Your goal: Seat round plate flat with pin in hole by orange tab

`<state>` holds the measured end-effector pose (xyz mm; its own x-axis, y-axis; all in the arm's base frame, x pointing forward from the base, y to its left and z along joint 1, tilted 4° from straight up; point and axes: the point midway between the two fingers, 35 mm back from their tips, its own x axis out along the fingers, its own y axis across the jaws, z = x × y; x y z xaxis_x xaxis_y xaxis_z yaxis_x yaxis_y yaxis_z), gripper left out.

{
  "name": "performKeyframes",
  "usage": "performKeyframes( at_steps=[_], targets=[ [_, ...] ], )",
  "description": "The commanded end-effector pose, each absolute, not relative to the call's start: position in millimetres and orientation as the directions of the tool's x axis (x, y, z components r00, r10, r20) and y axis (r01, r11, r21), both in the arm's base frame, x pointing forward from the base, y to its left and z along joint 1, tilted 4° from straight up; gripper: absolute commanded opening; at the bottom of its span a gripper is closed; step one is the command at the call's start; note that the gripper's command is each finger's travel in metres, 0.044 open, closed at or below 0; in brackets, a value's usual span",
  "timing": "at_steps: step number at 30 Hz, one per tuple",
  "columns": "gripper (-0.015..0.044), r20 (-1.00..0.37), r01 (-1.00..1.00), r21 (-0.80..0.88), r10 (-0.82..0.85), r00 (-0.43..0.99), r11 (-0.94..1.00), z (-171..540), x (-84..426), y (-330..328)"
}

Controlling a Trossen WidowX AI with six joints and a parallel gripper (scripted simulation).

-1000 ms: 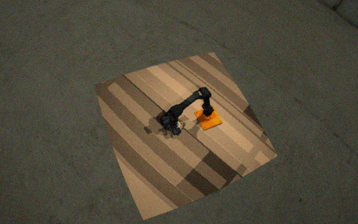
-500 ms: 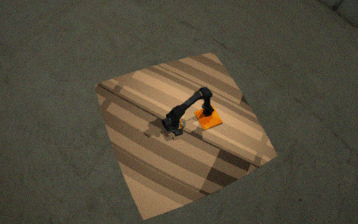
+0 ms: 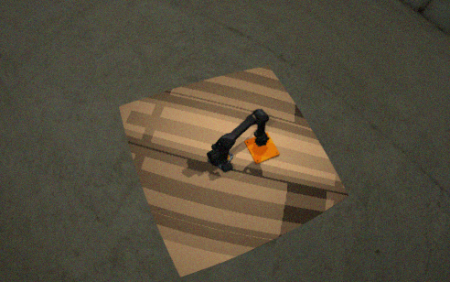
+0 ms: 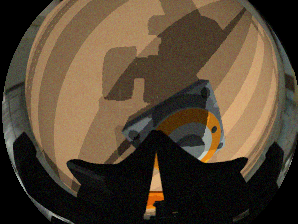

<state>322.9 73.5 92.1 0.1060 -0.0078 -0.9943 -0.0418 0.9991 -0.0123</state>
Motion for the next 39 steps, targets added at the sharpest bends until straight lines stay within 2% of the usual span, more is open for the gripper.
performKeyframes(
  at_steps=[1,39],
  targets=[
    [0.0000,-0.996,-0.040,-0.011,-0.007,0.091,0.999,89,315,76],
    [0.0000,-0.996,-0.040,-0.010,-0.007,0.089,0.999,89,284,77]
  ],
)
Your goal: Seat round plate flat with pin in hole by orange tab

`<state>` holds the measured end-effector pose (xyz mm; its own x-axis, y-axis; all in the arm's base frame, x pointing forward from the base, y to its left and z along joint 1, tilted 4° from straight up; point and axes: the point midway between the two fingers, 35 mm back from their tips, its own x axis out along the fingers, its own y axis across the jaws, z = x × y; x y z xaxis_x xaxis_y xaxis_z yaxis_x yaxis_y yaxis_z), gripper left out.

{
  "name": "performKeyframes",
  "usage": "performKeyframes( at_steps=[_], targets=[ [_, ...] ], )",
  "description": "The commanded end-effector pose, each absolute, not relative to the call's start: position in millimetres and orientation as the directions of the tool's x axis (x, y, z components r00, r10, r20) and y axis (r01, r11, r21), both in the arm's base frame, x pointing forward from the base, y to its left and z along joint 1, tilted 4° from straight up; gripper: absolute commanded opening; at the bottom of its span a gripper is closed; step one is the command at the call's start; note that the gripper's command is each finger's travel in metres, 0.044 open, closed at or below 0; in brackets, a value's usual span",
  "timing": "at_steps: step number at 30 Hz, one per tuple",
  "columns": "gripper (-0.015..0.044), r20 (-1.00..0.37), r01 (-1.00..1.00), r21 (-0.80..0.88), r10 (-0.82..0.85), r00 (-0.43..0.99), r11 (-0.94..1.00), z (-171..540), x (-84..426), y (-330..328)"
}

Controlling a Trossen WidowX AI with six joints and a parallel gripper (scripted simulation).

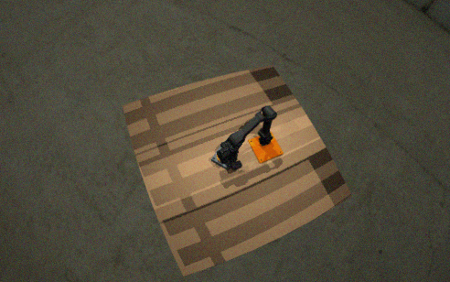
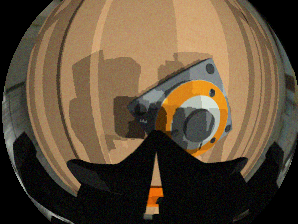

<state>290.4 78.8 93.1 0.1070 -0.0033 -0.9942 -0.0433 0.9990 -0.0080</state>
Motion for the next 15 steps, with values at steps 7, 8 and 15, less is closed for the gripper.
performKeyframes(
  at_steps=[7,8,15],
  targets=[
    [0.0000,-0.996,-0.040,-0.010,-0.007,0.089,0.999,88.8,280.7,76.6],
    [0.0000,-0.996,-0.040,-0.010,-0.007,0.089,0.999,88.8,280.2,76.4],
    [0.0000,-0.996,-0.040,-0.010,-0.007,0.088,0.999,88.4,276.6,75.2]
  ],
)
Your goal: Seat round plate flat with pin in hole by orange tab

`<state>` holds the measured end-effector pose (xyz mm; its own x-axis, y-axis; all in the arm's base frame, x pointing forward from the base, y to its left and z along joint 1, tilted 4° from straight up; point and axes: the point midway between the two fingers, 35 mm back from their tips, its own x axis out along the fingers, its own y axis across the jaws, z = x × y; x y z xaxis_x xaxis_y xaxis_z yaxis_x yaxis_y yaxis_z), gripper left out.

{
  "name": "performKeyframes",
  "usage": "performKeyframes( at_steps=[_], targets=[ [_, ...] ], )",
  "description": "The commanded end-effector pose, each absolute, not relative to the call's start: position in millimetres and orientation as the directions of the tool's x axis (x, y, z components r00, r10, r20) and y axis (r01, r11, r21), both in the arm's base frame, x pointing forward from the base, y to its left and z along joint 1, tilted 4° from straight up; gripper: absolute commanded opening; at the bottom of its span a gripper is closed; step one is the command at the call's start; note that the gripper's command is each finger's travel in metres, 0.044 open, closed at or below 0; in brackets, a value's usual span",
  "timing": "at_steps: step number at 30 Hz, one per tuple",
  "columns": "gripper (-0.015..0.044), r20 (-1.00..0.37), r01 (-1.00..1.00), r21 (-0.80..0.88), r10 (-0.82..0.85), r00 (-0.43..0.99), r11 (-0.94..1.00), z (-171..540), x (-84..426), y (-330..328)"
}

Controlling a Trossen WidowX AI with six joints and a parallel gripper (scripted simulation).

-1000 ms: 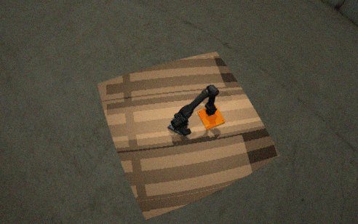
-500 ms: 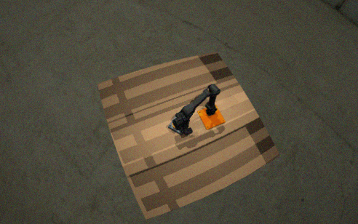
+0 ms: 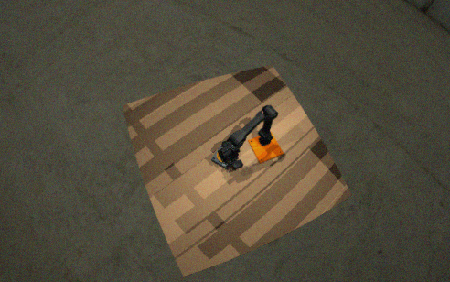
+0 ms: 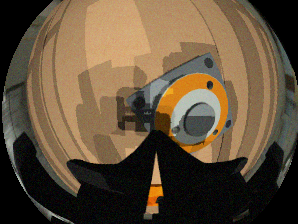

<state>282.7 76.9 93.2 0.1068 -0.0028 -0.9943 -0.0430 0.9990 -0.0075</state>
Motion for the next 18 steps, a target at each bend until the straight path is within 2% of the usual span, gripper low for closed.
performKeyframes(
  at_steps=[1,8,18],
  targets=[
    [0.0000,-0.996,-0.040,-0.010,-0.007,0.088,0.999,88,276,75],
    [0.0000,-0.996,-0.040,-0.010,-0.007,0.088,0.999,90,274,74],
    [0.0000,-0.996,-0.040,-0.010,-0.007,0.088,0.999,131,268,73]
  ],
)
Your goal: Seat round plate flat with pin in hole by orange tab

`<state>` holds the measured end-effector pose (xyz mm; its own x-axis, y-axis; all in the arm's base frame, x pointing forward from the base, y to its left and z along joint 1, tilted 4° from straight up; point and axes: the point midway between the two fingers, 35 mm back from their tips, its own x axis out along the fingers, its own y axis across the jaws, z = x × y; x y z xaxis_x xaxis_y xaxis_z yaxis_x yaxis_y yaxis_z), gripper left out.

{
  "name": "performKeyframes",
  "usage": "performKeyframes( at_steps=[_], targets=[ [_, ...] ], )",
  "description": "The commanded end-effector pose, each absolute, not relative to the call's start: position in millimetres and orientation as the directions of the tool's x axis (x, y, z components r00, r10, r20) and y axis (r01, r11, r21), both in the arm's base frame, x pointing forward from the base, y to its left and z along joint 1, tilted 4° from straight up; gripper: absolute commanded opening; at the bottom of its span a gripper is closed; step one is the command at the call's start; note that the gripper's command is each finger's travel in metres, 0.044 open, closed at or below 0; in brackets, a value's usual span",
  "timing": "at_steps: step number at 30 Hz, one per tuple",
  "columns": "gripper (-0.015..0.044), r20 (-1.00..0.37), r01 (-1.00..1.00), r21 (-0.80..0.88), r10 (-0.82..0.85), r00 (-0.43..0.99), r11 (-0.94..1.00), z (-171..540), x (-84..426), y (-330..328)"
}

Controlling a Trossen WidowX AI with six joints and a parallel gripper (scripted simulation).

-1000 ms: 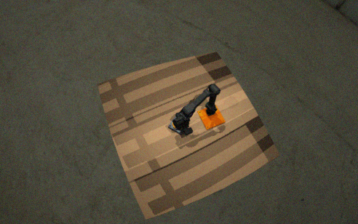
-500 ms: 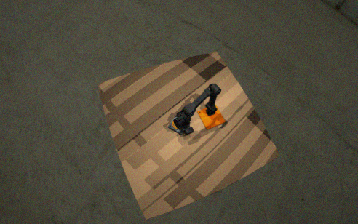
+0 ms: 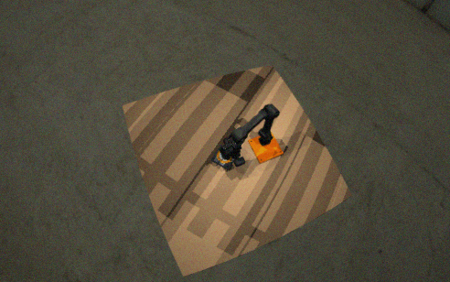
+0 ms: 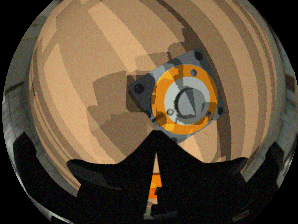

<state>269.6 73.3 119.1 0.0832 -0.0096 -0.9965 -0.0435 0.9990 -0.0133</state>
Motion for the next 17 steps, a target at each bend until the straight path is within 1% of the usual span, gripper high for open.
performKeyframes(
  at_steps=[1,2,17],
  targets=[
    [0.0000,-0.996,-0.040,-0.010,-0.007,0.088,0.999,131.1,268.2,73.3],
    [0.0000,-0.996,-0.043,-0.012,-0.008,0.088,0.999,122.8,269.5,73.4],
    [0.0000,-0.996,-0.043,-0.012,-0.008,0.088,0.999,122.8,269.5,73.4]
  ],
)
